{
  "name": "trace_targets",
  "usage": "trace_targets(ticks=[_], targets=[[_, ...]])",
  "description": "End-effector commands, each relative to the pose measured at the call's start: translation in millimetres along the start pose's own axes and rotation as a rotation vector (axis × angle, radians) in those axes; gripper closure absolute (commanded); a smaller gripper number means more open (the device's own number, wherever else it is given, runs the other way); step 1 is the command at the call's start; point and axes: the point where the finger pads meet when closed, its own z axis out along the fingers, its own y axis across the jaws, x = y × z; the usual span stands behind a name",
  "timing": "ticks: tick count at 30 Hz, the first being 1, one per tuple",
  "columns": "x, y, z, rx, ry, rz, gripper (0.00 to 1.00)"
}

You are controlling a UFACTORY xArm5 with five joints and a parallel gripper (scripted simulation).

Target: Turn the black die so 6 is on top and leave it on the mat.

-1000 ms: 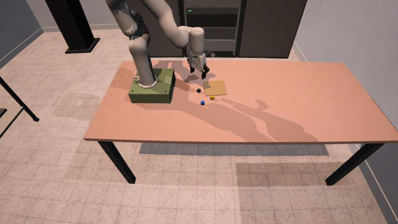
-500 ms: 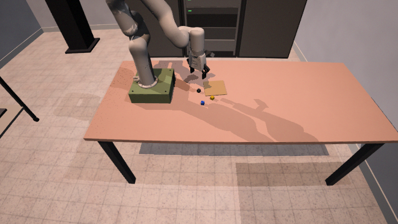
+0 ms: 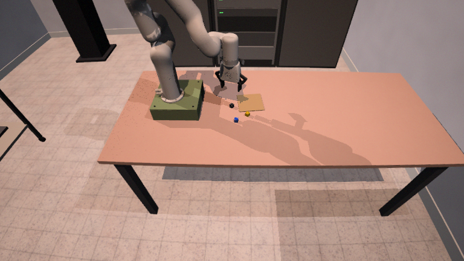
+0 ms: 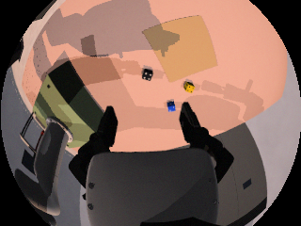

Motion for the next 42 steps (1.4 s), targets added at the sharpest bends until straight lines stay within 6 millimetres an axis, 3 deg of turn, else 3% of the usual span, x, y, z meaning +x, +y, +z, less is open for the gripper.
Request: trace_targets(ticks=[1,42], targets=[[0,1,2,-0.003,0.001,-0.174,0.00],[0,1,19,-0.003,-0.001,-1.191,0.00]])
